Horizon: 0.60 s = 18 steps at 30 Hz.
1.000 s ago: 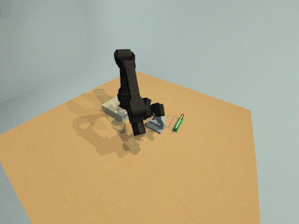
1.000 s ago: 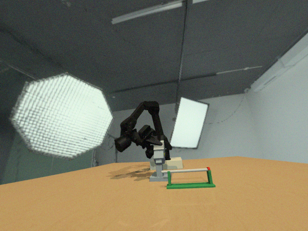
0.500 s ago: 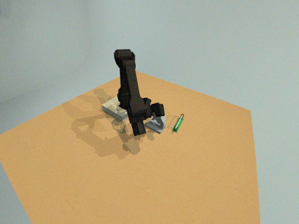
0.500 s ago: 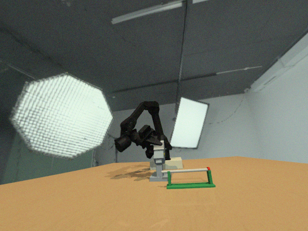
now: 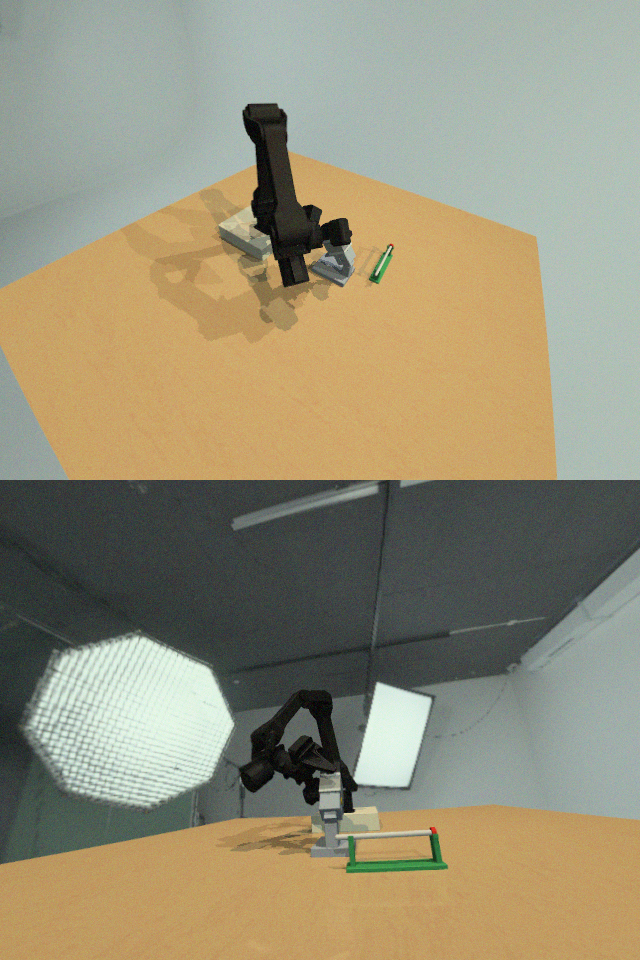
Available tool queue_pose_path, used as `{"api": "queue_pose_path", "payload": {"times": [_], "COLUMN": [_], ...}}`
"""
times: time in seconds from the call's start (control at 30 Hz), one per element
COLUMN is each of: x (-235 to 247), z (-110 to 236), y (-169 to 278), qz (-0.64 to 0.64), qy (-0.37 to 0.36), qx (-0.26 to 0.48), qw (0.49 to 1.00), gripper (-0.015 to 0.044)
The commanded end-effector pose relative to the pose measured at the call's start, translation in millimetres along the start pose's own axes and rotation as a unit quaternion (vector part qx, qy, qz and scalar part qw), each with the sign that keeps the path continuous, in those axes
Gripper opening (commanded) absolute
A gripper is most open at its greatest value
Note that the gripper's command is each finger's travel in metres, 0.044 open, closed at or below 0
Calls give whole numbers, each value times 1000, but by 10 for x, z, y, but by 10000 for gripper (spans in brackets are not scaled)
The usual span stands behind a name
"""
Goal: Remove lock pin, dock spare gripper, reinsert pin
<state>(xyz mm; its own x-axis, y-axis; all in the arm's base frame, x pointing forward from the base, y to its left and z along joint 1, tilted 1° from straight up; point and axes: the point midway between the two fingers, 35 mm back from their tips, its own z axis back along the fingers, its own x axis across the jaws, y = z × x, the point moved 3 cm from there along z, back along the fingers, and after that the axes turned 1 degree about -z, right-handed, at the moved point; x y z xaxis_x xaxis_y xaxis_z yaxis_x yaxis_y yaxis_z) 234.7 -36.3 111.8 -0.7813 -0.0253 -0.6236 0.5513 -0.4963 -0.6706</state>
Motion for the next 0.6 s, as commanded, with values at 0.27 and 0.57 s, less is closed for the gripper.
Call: {"api": "queue_pose_path", "payload": {"times": [0.27,0.57], "x": [-8,-15], "z": [143,246], "y": [-243,-427], "qz": [-2,-7], "qy": [2,5], "qx": [-1,-2], "qw": [1000,1000], "gripper": [440,440]}}
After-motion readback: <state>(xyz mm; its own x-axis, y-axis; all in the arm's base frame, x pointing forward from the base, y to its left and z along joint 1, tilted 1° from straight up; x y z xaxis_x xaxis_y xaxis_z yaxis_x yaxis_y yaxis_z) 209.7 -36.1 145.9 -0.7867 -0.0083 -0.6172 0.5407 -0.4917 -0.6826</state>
